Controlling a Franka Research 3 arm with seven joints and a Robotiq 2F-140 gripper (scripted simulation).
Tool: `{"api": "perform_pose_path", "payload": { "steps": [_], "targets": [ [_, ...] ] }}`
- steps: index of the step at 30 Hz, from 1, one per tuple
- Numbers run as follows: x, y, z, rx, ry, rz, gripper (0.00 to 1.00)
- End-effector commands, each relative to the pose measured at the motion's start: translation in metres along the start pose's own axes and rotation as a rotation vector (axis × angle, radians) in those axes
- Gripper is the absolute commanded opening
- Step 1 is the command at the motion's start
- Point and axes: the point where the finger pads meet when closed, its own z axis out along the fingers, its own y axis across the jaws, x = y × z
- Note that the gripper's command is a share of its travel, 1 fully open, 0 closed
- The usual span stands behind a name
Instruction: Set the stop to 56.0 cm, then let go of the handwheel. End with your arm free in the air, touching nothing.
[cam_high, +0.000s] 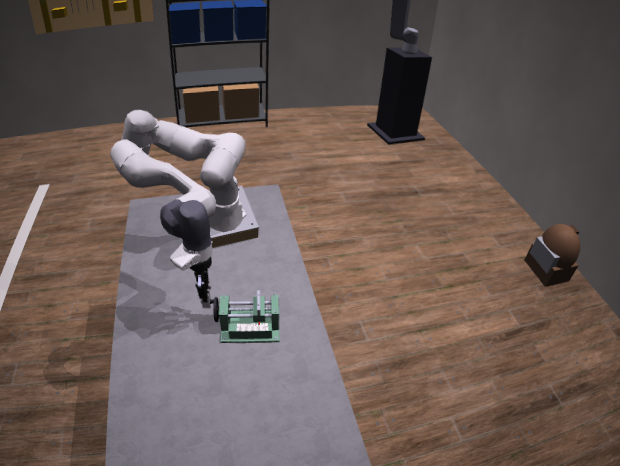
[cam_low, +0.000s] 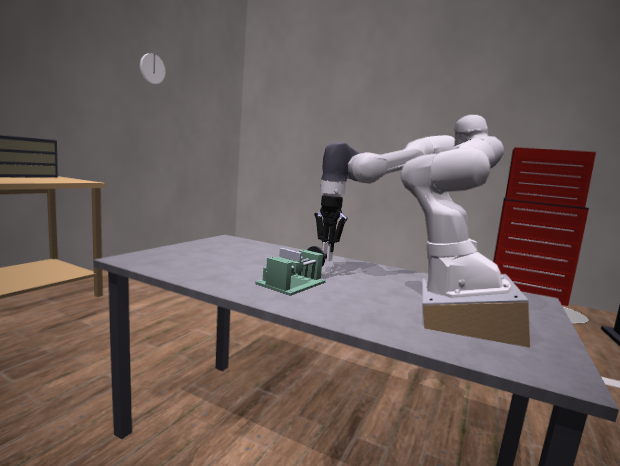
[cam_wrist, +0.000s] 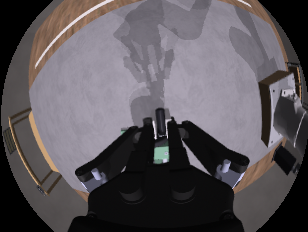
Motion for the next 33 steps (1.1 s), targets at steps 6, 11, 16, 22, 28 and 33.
{"api": "perform_pose_path", "payload": {
  "steps": [6,11,16,22,28,33],
  "targets": [
    [-0.001,-0.003,-0.006,0.001,-0.004,-0.001,0.04],
    [-0.001,-0.004,-0.008,0.001,-0.004,-0.001,0.04],
    [-0.001,-0.007,-0.012,0.001,-0.004,-0.001,0.04],
    [-0.001,-0.012,-0.016,0.001,-0.004,-0.001,0.04],
    [-0.001,-0.015,-0.018,0.001,-0.004,-0.001,0.04],
    [-0.001,-0.02,-0.02,0.001,-0.004,-0.001,0.04]
  ]
}}
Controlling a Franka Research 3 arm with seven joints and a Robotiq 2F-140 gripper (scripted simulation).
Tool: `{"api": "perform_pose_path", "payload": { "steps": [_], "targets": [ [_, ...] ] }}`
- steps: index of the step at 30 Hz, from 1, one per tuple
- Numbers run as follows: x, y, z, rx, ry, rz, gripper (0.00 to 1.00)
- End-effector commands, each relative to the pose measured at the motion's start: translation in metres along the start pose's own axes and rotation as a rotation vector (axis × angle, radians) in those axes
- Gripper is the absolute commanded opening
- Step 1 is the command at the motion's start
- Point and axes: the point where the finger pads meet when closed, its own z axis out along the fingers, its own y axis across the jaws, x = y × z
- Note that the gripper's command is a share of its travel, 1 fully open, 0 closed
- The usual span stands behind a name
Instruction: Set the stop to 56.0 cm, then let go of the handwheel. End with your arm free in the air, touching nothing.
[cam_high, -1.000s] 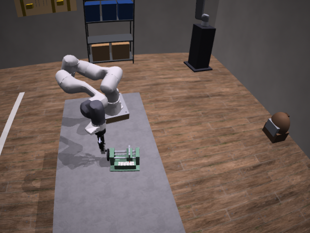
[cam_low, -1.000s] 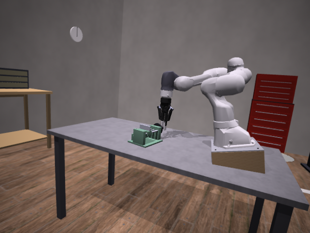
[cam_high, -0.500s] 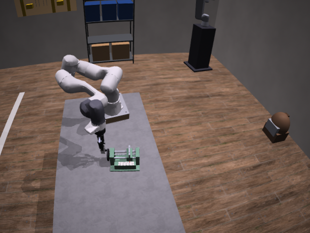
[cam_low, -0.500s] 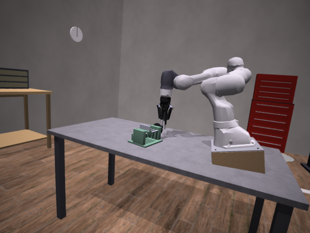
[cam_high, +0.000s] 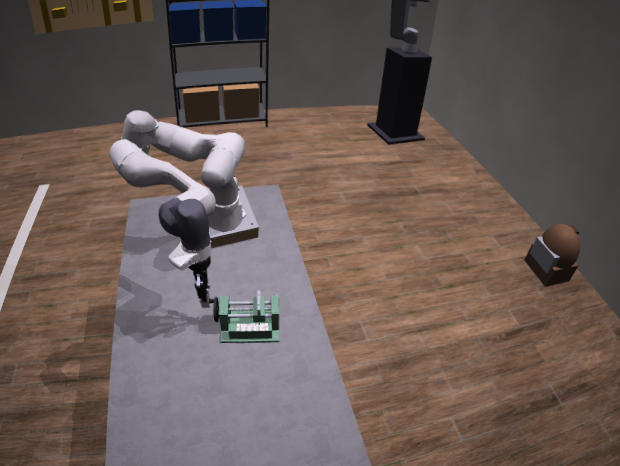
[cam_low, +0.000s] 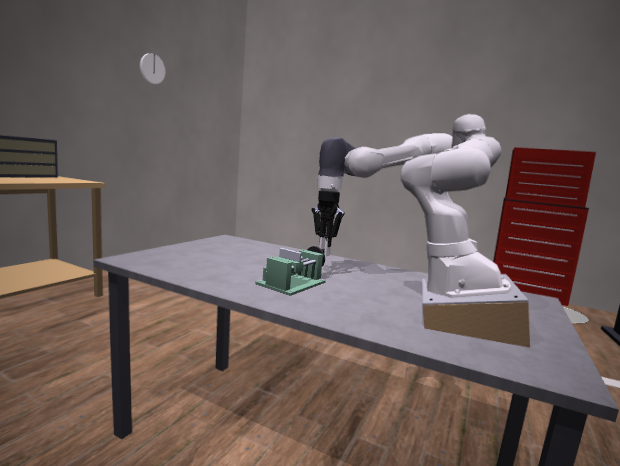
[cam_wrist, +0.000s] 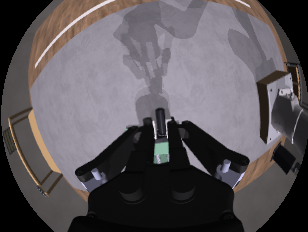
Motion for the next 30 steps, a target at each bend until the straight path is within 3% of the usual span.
{"api": "perform_pose_path", "payload": {
  "steps": [1,30],
  "targets": [
    [-0.001,-0.008,-0.004,0.012,-0.004,-0.001,0.04],
    [-0.001,-0.038,0.004,0.012,-0.004,-0.001,0.04]
  ]
}}
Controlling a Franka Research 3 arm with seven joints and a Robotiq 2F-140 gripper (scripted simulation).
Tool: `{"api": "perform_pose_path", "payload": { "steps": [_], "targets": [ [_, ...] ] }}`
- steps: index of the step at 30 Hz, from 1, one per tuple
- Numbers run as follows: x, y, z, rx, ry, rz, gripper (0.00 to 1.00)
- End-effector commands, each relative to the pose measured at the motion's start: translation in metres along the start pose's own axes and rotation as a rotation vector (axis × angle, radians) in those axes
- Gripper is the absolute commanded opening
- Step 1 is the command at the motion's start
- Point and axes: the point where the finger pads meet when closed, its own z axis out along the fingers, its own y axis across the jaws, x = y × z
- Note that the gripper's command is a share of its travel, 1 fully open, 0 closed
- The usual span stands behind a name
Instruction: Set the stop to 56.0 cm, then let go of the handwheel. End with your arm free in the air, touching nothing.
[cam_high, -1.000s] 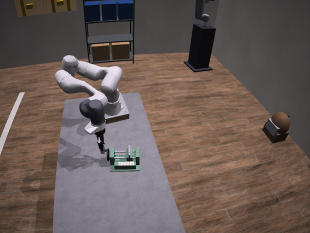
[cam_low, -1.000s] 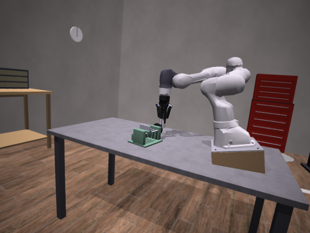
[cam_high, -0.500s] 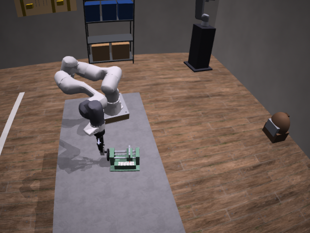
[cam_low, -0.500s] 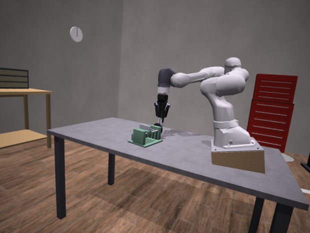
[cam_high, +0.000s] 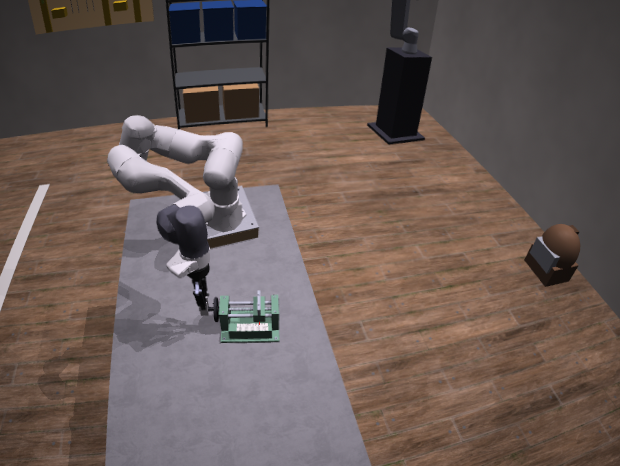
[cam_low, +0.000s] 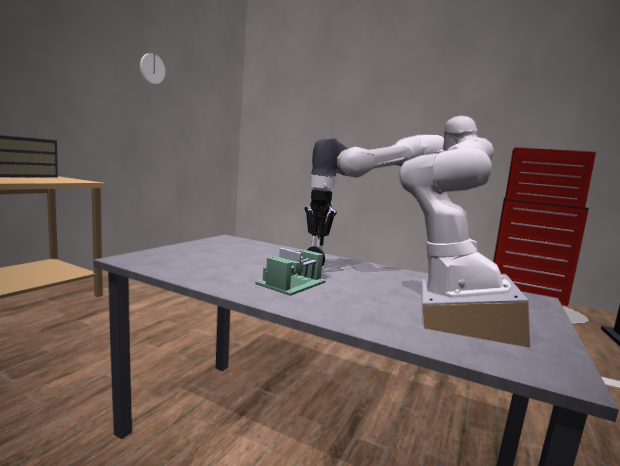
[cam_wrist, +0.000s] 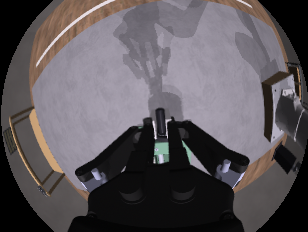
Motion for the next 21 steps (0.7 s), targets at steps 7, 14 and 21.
{"api": "perform_pose_path", "payload": {
  "steps": [7,14,21],
  "targets": [
    [-0.001,-0.011,0.015,0.003,0.0,-0.002,0.04],
    [-0.001,-0.012,0.025,0.003,0.0,-0.002,0.04],
    [-0.001,-0.009,0.039,0.003,0.0,-0.002,0.04]
  ]
}}
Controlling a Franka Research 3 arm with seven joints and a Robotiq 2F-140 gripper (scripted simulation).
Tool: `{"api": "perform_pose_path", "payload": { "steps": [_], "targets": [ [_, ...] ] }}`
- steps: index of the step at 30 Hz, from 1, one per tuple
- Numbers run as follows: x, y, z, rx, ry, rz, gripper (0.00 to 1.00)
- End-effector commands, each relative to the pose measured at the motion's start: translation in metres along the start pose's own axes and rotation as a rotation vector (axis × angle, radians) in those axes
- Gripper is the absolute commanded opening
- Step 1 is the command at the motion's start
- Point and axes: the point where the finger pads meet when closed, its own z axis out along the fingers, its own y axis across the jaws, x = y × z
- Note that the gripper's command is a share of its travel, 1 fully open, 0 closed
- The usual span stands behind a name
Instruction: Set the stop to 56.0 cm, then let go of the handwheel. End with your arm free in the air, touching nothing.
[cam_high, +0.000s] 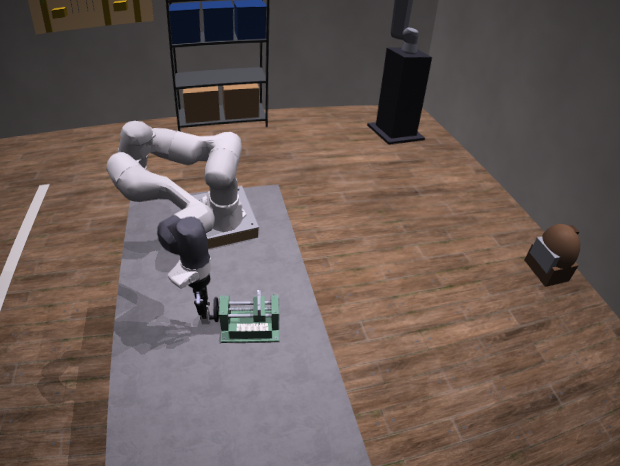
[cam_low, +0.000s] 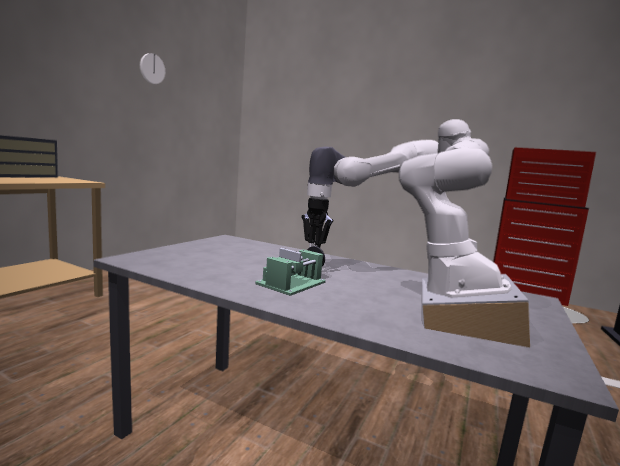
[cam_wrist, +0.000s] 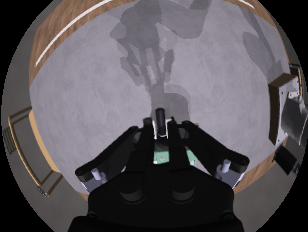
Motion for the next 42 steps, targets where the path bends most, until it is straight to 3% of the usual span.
{"api": "perform_pose_path", "payload": {
  "steps": [1,20,42],
  "targets": [
    [-0.001,0.004,0.01,-0.001,0.001,0.004,0.04],
    [-0.001,0.035,0.022,-0.001,0.001,0.004,0.04],
    [-0.001,0.059,-0.003,-0.001,0.001,0.004,0.04]
  ]
}}
